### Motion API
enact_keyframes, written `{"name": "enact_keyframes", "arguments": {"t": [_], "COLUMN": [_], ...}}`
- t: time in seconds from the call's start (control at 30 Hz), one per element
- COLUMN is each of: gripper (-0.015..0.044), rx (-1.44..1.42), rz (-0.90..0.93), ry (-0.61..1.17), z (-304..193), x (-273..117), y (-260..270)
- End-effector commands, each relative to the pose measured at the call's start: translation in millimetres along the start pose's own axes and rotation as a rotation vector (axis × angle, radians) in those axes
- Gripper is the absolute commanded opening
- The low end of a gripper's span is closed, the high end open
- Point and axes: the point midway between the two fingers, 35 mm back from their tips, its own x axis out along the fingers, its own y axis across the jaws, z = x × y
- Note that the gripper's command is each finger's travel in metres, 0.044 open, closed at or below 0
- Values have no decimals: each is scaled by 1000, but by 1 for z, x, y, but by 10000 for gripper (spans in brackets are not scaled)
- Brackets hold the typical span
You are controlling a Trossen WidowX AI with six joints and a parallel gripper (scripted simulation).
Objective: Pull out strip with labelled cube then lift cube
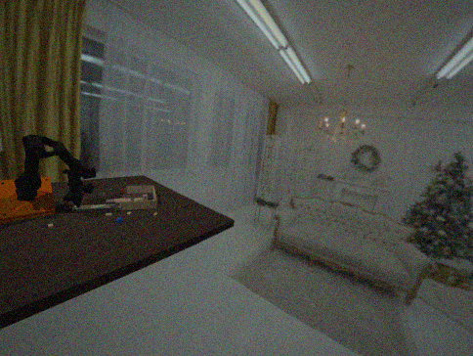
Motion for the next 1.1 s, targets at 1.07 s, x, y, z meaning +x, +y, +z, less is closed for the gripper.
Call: {"name": "enact_keyframes", "arguments": {"t": [1.07], "gripper": [0], "rx": [-12], "rz": [-4], "ry": [34], "z": [-29], "x": [4], "y": [-3]}}
